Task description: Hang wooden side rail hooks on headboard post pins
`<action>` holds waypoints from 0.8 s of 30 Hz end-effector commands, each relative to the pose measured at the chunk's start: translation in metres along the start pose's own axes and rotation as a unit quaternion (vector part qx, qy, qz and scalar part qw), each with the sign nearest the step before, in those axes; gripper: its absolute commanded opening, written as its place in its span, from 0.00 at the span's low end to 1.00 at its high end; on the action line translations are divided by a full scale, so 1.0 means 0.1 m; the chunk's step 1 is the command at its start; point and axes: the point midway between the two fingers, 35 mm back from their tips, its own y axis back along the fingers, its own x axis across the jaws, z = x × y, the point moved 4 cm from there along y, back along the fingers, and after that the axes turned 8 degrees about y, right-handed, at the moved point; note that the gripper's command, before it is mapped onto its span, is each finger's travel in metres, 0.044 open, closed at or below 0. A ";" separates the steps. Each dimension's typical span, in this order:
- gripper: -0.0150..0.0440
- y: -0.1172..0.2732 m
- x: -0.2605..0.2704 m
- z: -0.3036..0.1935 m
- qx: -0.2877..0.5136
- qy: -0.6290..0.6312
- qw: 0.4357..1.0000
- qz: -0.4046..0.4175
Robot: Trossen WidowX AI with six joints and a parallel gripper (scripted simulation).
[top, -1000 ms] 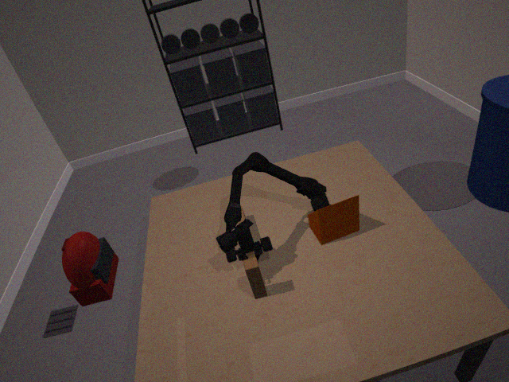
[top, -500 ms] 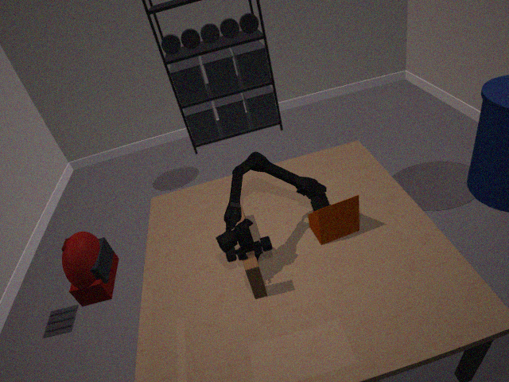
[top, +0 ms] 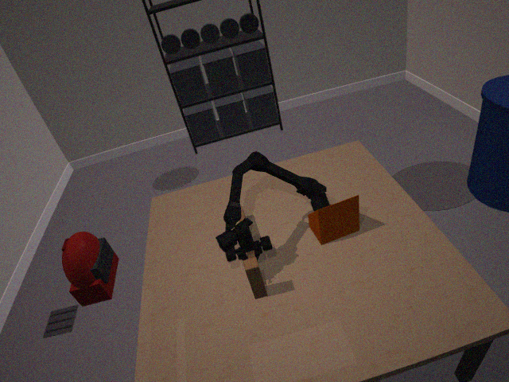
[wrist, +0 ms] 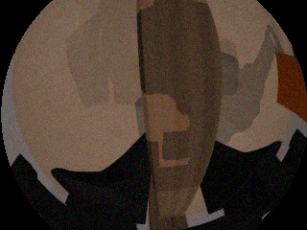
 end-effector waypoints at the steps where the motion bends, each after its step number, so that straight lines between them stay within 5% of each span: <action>1: 0.25 0.09 0.02 -0.02 0.002 -0.001 1.000 0.010; 24: 0.25 0.12 0.02 -0.02 0.002 -0.001 1.000 0.010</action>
